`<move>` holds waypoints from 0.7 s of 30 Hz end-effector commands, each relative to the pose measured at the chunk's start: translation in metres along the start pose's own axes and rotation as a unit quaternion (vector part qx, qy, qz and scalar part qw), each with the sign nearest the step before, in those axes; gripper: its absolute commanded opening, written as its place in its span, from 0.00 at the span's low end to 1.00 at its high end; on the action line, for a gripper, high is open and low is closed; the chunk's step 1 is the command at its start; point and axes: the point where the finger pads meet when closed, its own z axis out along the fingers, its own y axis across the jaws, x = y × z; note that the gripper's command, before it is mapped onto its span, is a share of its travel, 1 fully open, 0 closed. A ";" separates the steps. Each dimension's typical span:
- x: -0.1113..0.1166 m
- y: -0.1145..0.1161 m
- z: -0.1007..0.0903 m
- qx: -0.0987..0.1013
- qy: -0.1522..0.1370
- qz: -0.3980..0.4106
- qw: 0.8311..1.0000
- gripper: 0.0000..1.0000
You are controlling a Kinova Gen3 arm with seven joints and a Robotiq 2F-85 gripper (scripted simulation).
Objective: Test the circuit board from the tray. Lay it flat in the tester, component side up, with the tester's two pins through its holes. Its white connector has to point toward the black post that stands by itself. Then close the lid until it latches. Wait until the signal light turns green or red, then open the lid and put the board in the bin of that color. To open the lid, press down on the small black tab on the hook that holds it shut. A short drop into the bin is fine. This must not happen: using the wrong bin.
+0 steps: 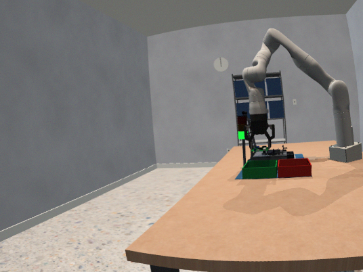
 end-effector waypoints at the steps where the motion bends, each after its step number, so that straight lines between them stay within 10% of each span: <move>1: 0.000 0.000 -0.001 0.001 0.000 0.000 1.000 0.77; 21: 0.000 0.000 0.006 0.001 0.000 0.000 1.000 0.77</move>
